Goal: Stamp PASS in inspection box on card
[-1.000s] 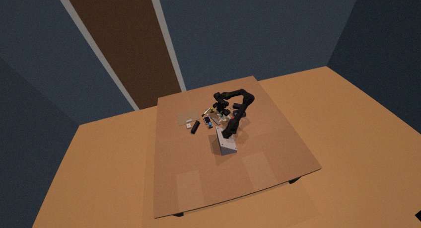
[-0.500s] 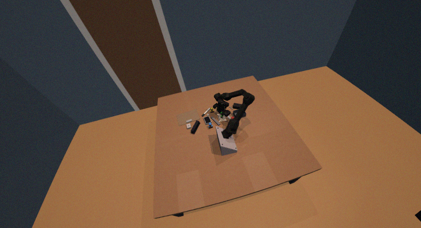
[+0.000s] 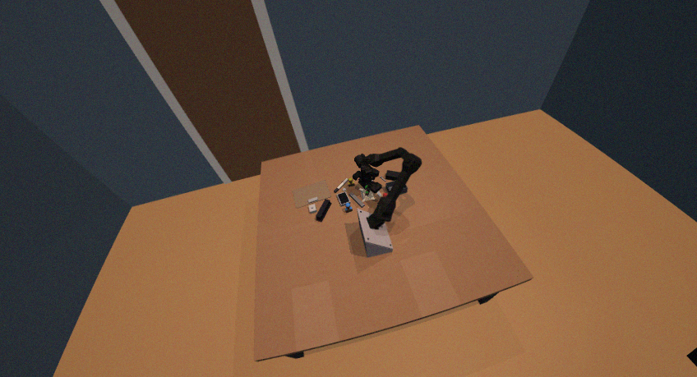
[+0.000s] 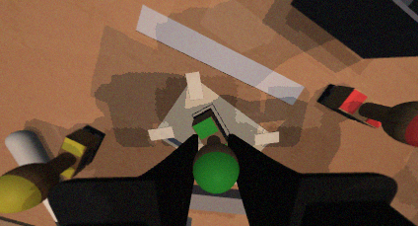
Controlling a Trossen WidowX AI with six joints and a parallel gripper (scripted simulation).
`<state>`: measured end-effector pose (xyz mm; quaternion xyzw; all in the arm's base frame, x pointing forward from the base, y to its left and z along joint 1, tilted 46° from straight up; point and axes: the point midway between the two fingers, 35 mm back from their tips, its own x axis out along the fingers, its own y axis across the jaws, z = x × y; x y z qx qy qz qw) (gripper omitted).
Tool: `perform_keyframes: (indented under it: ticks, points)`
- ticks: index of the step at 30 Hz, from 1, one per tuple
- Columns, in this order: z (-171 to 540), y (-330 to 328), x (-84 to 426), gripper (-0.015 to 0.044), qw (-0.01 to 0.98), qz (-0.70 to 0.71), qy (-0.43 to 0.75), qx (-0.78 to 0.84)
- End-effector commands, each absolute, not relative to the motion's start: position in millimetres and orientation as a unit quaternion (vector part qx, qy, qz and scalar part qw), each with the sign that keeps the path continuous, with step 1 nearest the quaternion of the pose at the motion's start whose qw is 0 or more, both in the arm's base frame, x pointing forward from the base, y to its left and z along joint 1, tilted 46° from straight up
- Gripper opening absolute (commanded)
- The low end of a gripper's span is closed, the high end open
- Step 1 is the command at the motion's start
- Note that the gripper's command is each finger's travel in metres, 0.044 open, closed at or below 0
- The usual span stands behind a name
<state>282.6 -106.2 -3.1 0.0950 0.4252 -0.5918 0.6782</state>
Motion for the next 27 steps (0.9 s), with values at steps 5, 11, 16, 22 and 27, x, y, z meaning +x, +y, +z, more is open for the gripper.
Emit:
perform_keyframes:
  ticks: [5,11,16,22,27]
  points:
    - [-4.2,-108.1,281.7,0.0,0.678,-0.592,0.426,0.091]
    - [-4.7,-108.6,281.6,0.0,0.678,-0.592,0.426,0.091]
    - [-5.4,-109.4,281.5,0.0,0.678,-0.592,0.426,0.091]
    - [-5.4,-109.4,281.5,0.0,0.678,-0.592,0.426,0.091]
    - [-5.4,-109.4,281.5,0.0,0.678,-0.592,0.426,0.091]
